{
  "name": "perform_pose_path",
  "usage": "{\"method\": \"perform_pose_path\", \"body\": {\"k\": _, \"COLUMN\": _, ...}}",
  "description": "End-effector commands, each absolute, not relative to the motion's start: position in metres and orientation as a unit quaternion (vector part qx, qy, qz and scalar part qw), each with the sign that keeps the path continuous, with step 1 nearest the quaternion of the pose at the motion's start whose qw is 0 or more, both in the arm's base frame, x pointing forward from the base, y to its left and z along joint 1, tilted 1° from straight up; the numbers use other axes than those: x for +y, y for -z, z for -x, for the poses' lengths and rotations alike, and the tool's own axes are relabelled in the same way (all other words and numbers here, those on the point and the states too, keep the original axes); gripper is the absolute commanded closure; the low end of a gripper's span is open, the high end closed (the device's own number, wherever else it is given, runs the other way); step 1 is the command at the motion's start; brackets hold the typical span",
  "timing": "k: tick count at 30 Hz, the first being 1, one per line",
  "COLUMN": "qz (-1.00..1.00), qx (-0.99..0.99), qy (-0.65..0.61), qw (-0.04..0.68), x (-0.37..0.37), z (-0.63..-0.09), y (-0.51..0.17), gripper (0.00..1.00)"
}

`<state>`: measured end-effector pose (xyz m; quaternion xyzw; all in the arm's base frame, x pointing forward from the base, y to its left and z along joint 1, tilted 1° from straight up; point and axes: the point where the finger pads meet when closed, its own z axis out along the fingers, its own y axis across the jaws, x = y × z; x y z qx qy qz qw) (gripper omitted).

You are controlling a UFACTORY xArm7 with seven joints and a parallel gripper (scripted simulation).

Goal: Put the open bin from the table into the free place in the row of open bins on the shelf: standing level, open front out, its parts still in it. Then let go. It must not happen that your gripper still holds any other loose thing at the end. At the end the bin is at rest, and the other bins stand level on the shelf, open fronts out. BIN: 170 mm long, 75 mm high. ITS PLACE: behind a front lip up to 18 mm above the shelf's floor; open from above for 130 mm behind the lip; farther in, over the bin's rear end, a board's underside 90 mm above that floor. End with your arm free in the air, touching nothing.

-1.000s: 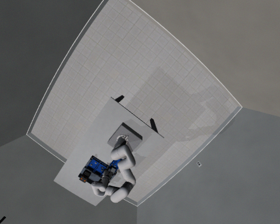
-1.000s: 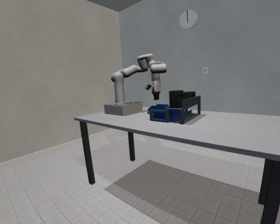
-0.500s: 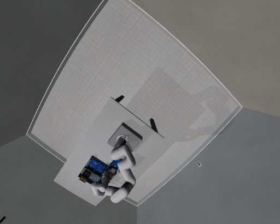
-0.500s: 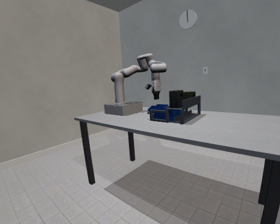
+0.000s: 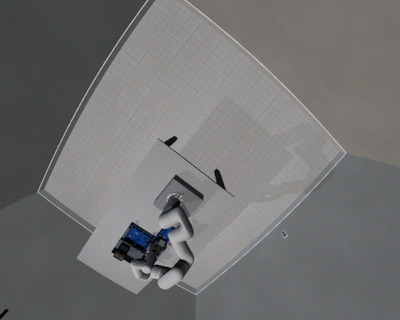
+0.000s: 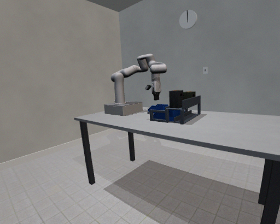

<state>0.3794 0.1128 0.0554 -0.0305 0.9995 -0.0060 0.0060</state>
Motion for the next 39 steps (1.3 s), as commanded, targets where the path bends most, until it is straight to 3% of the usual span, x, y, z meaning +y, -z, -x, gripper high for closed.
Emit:
{"method": "perform_pose_path", "body": {"k": 1, "qz": 0.03, "qx": 0.999, "qy": 0.006, "qw": 0.007, "x": 0.1128, "z": -0.3802, "y": -0.0549, "gripper": 0.72}}
{"method": "perform_pose_path", "body": {"k": 33, "qz": 0.03, "qx": 0.999, "qy": 0.006, "qw": 0.007, "x": 0.1127, "z": -0.3801, "y": -0.0499, "gripper": 0.72}}
{"method": "perform_pose_path", "body": {"k": 34, "qz": 0.03, "qx": 0.999, "qy": 0.006, "qw": 0.007, "x": 0.1127, "z": -0.3802, "y": -0.0499, "gripper": 0.67}}
{"method": "perform_pose_path", "body": {"k": 39, "qz": 0.03, "qx": 0.999, "qy": 0.006, "qw": 0.007, "x": 0.1127, "z": -0.3802, "y": -0.0499, "gripper": 0.67}}
